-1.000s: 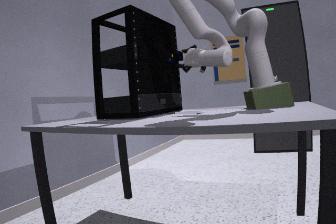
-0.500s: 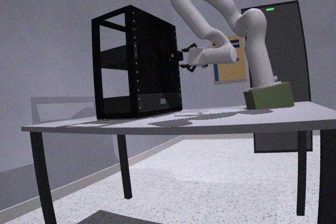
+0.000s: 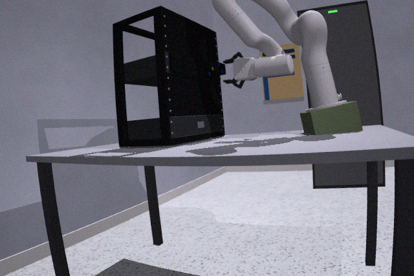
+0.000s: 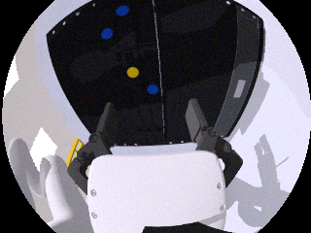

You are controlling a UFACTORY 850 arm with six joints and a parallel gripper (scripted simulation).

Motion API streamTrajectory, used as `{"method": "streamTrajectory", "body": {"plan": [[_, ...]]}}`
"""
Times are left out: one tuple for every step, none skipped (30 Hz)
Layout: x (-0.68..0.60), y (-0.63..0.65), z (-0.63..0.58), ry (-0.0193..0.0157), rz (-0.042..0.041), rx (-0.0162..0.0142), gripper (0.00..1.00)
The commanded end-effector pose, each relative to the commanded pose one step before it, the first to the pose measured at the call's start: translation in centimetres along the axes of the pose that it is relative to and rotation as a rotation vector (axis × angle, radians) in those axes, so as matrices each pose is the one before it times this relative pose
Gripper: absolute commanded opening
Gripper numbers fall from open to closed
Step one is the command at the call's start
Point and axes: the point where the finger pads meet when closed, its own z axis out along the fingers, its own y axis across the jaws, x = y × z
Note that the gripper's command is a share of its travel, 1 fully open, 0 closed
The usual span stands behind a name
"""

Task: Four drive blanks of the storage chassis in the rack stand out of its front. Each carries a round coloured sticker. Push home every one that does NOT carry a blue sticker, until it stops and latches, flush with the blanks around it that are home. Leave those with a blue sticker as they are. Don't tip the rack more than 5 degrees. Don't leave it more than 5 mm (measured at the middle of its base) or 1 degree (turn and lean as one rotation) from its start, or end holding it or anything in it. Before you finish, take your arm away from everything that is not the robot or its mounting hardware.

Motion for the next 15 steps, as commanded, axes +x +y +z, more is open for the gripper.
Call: {"method": "streamTrajectory", "body": {"plan": [[0.097,-0.037,0.041,-0.01184,-0.01434,-0.00983,1.00],[0.037,-0.008,0.001,-0.00365,-0.00538,-0.00309,1.00],[0.035,-0.008,-0.001,-0.00351,-0.00512,-0.00289,1.00],[0.032,-0.008,-0.003,-0.00337,-0.00487,-0.00271,1.00],[0.030,-0.008,-0.004,-0.00323,-0.00462,-0.00252,1.00],[0.028,-0.008,-0.005,-0.00309,-0.00437,-0.00235,1.00],[0.026,-0.008,-0.006,-0.00294,-0.00413,-0.00219,1.00],[0.024,-0.008,-0.007,-0.00279,-0.00388,-0.00203,1.00],[0.023,-0.008,-0.007,-0.00263,-0.00365,-0.00188,1.00],[0.021,-0.008,-0.008,-0.00248,-0.00341,-0.00173,1.00],[0.019,-0.008,-0.008,-0.00233,-0.00318,-0.00159,1.00],[0.018,-0.008,-0.008,-0.00218,-0.00296,-0.00146,1.00],[0.016,-0.007,-0.008,-0.00202,-0.00274,-0.00134,1.00],[0.015,-0.007,-0.008,-0.00187,-0.00252,-0.00122,1.00],[0.013,-0.006,-0.007,-0.00173,-0.00231,-0.00110,1.00]]}}
